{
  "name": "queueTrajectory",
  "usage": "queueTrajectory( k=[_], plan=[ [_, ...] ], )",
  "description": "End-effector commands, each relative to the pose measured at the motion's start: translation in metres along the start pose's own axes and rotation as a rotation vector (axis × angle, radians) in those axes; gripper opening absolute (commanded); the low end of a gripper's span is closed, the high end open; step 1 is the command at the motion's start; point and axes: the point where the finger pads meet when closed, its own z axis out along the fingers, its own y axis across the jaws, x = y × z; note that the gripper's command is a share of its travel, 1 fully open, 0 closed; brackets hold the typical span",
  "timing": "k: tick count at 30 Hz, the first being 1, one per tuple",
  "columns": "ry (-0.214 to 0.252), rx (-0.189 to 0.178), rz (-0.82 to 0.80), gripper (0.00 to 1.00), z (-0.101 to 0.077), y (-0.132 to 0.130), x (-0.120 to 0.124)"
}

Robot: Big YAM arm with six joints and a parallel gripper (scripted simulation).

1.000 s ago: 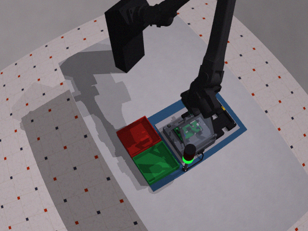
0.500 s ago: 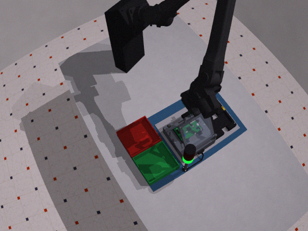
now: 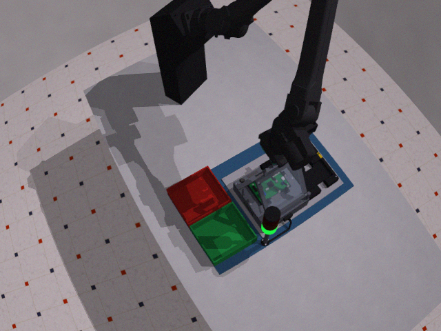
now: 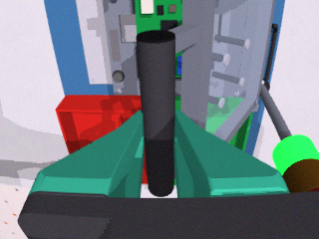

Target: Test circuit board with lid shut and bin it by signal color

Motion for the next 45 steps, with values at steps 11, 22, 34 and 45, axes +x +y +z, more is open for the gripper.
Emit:
queueTrajectory(
  k=[11,22,34,45],
  plan=[
    [0.019,0.13,-0.044,0.0,-0.0295,-0.0677,-0.0026],
    [0.019,0.13,-0.044,0.0,-0.0295,-0.0677,-0.0026],
    [0.02,0.13,-0.044,0.0,-0.0308,-0.0707,-0.0028],
    [0.02,0.13,-0.044,0.0,-0.0308,-0.0707,-0.0028]
  ],
)
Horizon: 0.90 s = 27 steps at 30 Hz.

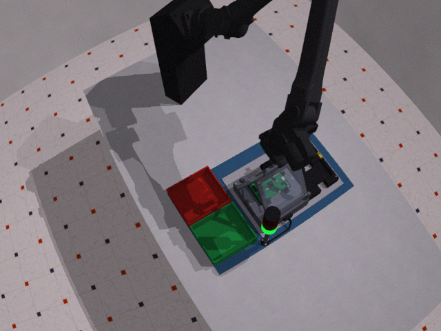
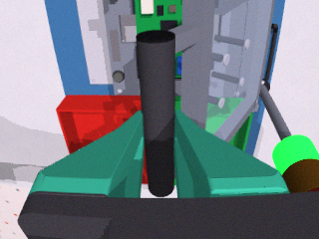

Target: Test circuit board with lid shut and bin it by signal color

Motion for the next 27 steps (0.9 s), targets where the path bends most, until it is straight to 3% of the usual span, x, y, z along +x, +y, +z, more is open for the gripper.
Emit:
queueTrajectory(
  k=[1,27],
  plan=[
    [0.021,0.135,-0.046,0.0,-0.0305,-0.0697,-0.0029],
    [0.022,0.13,-0.042,0.0,-0.0297,-0.0716,-0.0015]
  ],
)
